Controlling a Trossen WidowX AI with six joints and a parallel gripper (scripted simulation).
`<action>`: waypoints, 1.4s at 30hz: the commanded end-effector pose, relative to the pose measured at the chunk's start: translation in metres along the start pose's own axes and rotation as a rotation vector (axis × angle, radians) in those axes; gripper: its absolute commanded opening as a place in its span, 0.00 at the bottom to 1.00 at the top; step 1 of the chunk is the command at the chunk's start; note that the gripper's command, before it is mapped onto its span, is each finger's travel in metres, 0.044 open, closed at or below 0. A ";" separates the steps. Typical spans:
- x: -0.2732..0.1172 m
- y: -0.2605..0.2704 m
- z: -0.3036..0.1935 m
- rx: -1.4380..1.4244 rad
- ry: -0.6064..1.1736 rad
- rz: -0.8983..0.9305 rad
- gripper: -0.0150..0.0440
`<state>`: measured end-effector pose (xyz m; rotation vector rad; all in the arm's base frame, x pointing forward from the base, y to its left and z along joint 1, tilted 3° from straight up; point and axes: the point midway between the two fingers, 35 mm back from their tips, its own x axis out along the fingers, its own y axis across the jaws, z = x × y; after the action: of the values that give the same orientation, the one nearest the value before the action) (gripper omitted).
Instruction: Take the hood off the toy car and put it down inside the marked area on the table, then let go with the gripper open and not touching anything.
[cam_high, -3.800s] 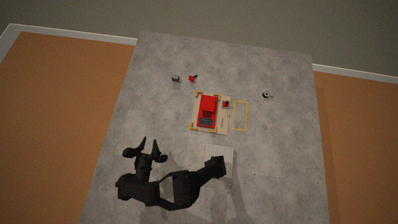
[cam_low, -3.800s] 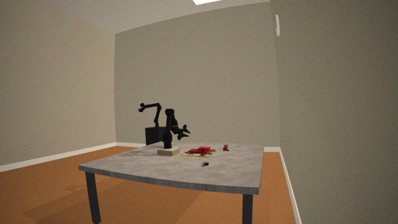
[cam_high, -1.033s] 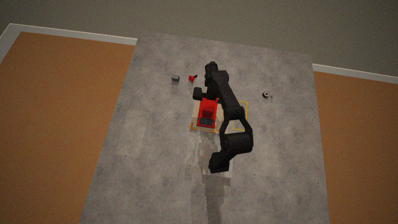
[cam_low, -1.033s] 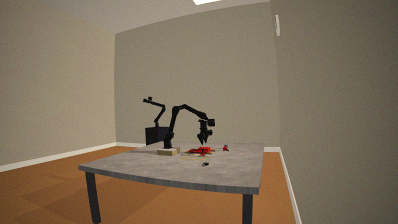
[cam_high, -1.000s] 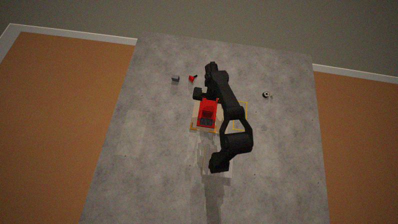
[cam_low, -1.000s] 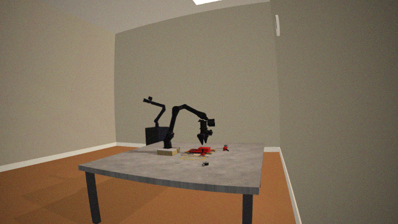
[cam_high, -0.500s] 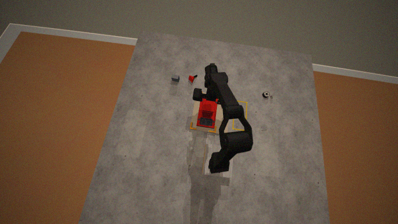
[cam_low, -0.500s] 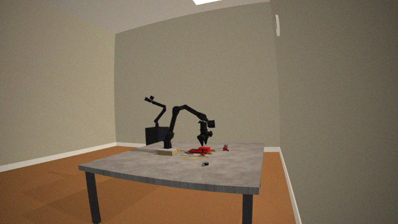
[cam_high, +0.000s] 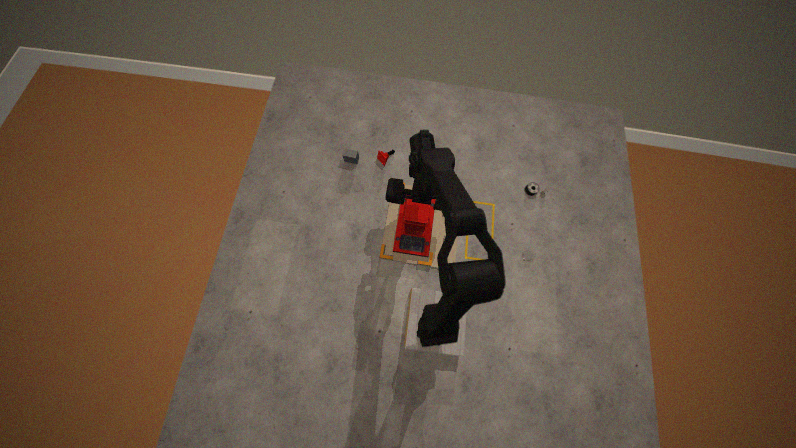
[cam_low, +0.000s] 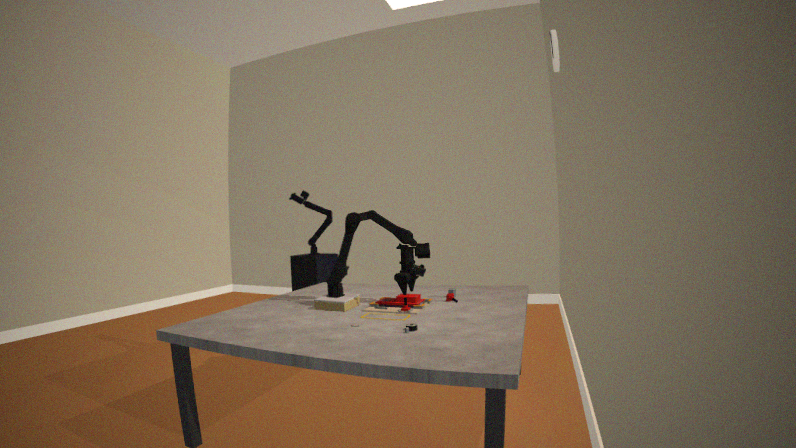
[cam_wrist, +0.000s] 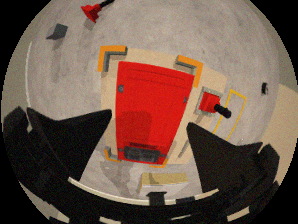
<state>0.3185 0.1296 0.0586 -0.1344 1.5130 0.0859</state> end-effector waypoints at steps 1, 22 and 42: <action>0.003 0.000 0.000 -0.002 0.001 0.004 1.00; 0.013 0.000 0.000 -0.002 0.001 0.004 1.00; 0.023 0.000 0.000 -0.002 0.001 0.004 1.00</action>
<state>0.3194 0.1287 0.0369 -0.1328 1.5142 0.0836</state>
